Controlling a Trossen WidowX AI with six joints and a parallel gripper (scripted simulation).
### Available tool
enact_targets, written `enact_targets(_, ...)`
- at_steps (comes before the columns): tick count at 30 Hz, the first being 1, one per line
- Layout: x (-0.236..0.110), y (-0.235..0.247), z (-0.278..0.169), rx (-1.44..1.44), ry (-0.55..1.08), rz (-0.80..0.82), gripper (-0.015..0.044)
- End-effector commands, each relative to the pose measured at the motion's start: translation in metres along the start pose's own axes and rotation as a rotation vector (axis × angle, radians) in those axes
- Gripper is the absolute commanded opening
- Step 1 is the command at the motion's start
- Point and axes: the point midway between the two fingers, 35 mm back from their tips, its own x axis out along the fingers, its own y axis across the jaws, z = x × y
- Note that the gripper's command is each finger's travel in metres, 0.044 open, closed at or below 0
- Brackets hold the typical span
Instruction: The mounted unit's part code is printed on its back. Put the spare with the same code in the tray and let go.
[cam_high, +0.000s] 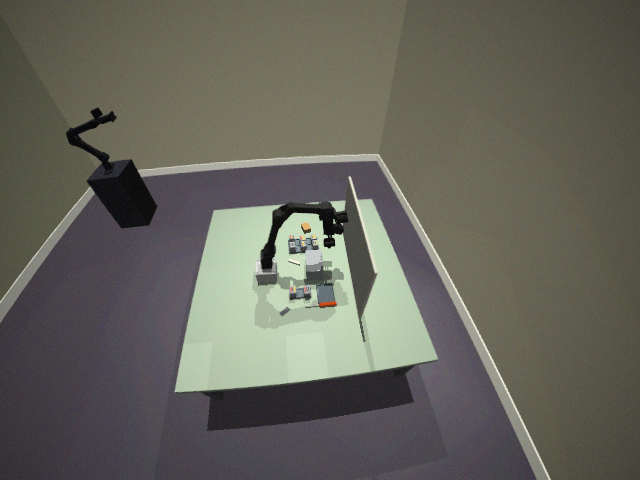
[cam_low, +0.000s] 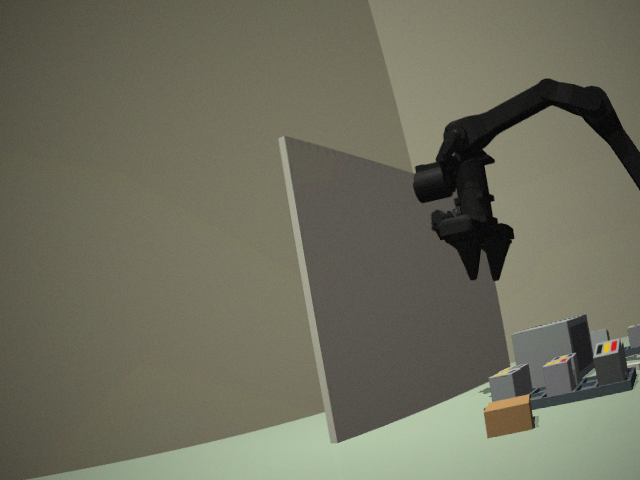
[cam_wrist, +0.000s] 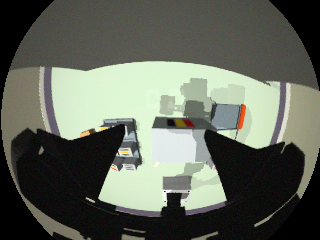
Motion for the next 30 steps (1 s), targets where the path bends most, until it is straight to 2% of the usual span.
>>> enact_targets(1, -0.002, -0.047, 0.001, -0.049, 0.073, -0.033, 0.0440)
enact_targets(22, -0.002, -0.047, 0.000, -0.064, 0.077, -0.034, 0.0440)
enact_targets(30, 0.017, 0.066, -0.056, -0.602, 0.092, -0.009, 0.0440)
